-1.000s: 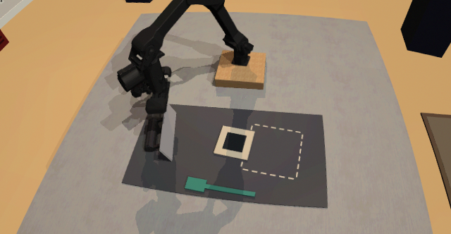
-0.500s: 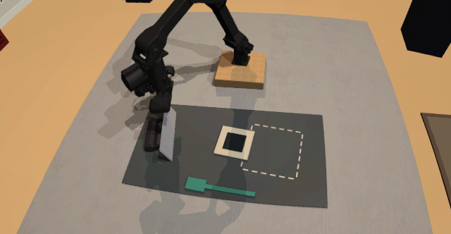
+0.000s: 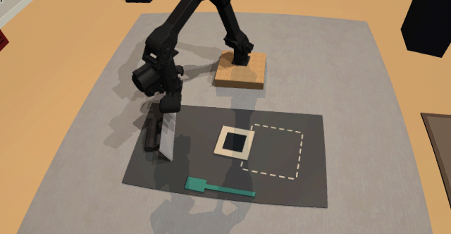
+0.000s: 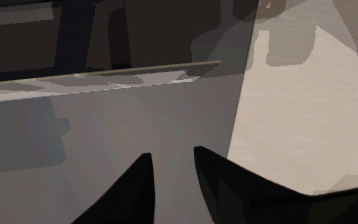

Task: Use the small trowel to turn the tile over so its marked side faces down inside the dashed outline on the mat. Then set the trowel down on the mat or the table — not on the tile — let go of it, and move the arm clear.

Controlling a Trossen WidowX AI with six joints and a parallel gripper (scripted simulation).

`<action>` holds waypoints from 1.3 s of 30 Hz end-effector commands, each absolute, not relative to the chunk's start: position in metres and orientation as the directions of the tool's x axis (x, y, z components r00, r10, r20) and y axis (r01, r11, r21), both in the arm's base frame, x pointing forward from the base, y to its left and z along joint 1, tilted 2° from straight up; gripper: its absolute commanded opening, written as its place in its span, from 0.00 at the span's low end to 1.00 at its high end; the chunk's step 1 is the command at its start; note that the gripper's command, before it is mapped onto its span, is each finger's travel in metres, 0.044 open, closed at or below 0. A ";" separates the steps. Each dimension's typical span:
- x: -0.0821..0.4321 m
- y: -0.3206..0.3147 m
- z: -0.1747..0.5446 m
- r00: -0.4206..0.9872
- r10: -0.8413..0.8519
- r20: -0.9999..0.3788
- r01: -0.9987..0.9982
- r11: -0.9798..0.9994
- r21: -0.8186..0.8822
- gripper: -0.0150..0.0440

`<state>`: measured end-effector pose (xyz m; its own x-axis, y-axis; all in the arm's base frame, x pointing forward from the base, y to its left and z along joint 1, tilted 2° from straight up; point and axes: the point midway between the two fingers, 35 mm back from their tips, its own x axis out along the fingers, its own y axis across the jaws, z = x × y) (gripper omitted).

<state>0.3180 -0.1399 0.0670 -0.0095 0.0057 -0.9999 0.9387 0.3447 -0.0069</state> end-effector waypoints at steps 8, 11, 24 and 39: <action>0.310 -0.120 0.057 -0.012 0.012 -1.000 0.941 0.338 -0.007 0.42; 0.308 -0.113 0.052 -0.012 0.013 -1.000 0.941 0.338 -0.007 0.42; 0.309 -0.120 0.083 -0.012 0.012 -1.000 0.941 0.338 -0.007 0.42; 0.323 -0.148 0.085 -0.010 0.010 -1.000 0.759 0.651 -0.002 0.42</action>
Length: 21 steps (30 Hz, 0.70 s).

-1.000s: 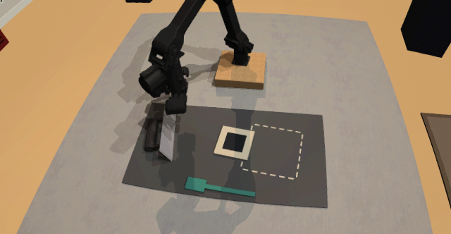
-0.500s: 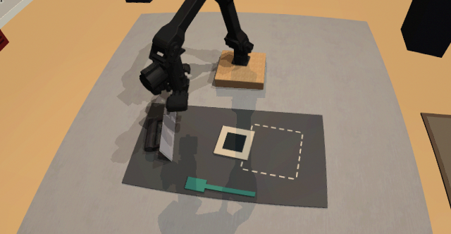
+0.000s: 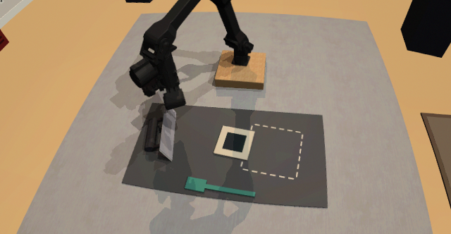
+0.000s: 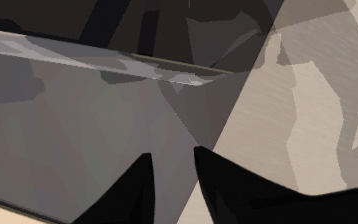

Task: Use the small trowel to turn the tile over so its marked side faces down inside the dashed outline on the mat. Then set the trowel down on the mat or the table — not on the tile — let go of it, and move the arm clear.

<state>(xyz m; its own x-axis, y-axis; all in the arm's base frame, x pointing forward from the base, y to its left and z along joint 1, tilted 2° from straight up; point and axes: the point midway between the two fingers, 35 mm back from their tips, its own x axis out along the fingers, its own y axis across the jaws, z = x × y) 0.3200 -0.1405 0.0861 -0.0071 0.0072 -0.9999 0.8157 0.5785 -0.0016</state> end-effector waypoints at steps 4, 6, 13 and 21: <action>0.328 -0.158 0.085 -0.009 0.009 -1.000 0.662 0.750 0.001 0.42; 0.330 -0.164 0.085 -0.009 0.009 -1.000 0.608 0.794 0.001 0.42; 0.336 -0.183 0.084 -0.008 0.007 -1.000 0.400 0.917 0.003 0.42; 0.342 -0.206 0.081 -0.009 0.005 -1.000 0.133 0.991 0.004 0.42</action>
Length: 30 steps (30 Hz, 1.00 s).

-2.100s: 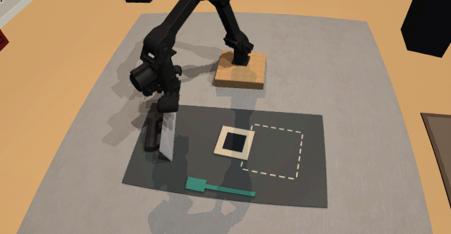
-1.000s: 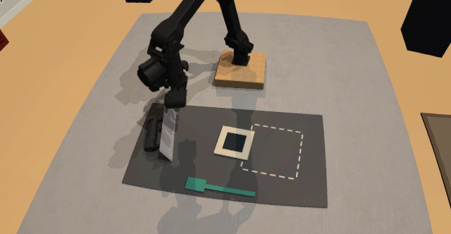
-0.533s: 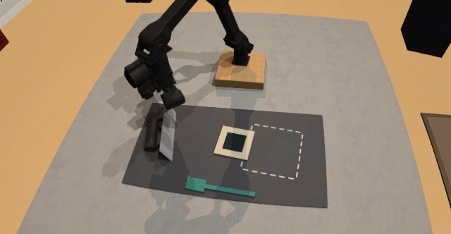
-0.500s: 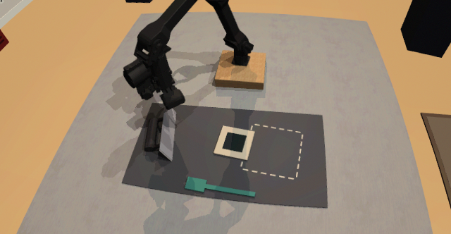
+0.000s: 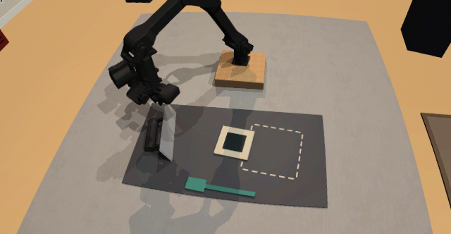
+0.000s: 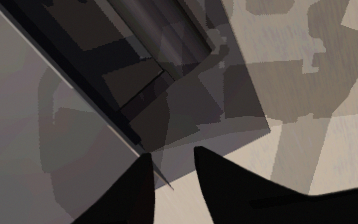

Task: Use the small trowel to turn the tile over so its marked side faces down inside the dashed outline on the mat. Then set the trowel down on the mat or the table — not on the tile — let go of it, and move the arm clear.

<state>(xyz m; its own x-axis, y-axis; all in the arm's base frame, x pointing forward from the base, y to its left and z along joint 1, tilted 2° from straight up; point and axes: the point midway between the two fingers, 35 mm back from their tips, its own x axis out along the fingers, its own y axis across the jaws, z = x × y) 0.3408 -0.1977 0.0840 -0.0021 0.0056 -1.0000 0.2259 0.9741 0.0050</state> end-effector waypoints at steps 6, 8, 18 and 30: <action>0.345 -0.223 0.079 -0.009 0.004 -1.000 -0.075 0.997 0.005 0.42; 0.346 -0.229 0.078 -0.009 0.004 -1.000 -0.143 0.990 0.005 0.42; 0.347 -0.245 0.076 -0.010 0.002 -1.000 -0.328 0.945 0.005 0.42; 0.343 -0.233 0.069 -0.010 0.003 -1.000 -0.332 0.943 0.006 0.42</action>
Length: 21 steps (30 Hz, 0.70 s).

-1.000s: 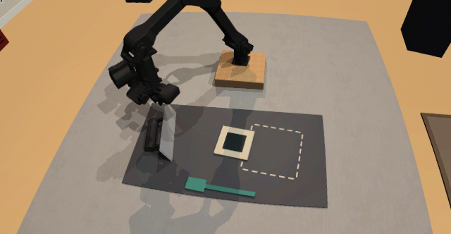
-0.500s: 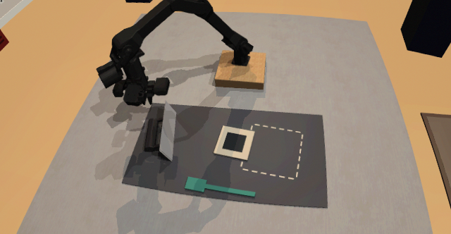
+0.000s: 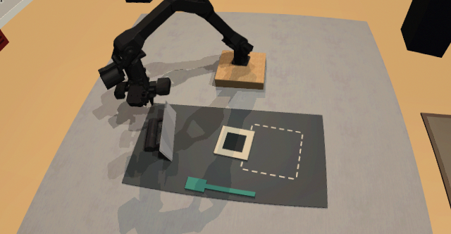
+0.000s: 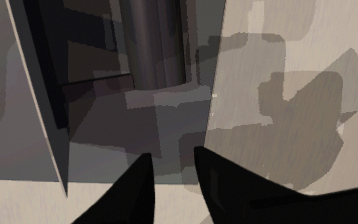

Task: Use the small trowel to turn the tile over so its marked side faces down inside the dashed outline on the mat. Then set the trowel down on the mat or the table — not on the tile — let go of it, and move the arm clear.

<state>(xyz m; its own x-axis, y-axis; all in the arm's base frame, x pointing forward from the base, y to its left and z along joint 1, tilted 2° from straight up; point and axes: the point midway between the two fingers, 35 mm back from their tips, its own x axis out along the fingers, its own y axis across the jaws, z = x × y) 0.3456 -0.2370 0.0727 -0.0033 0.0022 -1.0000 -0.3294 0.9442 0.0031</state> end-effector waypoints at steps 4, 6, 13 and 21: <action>0.342 -0.227 0.066 -0.010 0.004 -1.000 -0.333 0.943 0.007 0.42; 0.341 -0.225 0.065 -0.010 0.004 -1.000 -0.334 0.943 0.007 0.42; 0.337 -0.215 0.060 -0.010 0.005 -1.000 -0.336 0.942 0.008 0.42; 0.334 -0.207 0.056 -0.011 0.005 -1.000 -0.338 0.941 0.009 0.42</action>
